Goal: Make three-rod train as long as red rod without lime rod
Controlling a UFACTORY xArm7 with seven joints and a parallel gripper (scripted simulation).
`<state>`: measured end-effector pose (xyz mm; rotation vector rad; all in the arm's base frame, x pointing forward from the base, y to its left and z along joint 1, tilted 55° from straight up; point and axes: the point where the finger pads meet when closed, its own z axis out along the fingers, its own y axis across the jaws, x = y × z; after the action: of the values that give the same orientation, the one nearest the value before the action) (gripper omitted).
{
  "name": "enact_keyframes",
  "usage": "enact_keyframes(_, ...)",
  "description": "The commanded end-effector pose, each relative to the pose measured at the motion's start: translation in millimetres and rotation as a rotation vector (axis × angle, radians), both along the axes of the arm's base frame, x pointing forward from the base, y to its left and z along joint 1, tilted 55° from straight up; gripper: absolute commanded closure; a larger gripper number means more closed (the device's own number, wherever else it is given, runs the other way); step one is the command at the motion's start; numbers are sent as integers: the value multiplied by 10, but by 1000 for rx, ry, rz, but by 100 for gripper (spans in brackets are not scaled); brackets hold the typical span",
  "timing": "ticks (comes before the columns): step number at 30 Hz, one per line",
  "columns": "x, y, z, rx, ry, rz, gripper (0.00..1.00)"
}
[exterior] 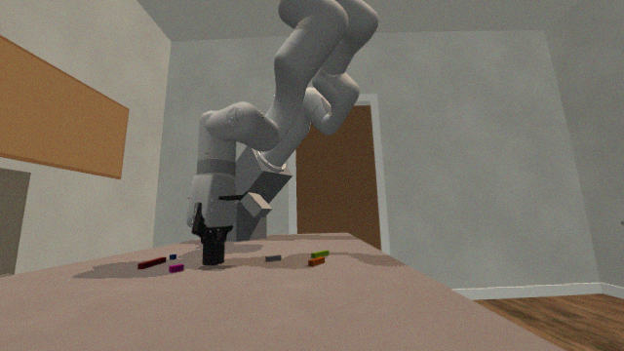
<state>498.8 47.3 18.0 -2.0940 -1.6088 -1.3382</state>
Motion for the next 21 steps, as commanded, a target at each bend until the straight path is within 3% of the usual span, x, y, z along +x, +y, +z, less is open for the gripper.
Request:
enact_keyframes(1, 3, -20, 3, -2, -1, -3, 96)
enact_keyframes(6, 3, -20, 3, -2, -1, -3, 96)
enact_keyframes(21, 3, -20, 3, -2, -1, -3, 76)
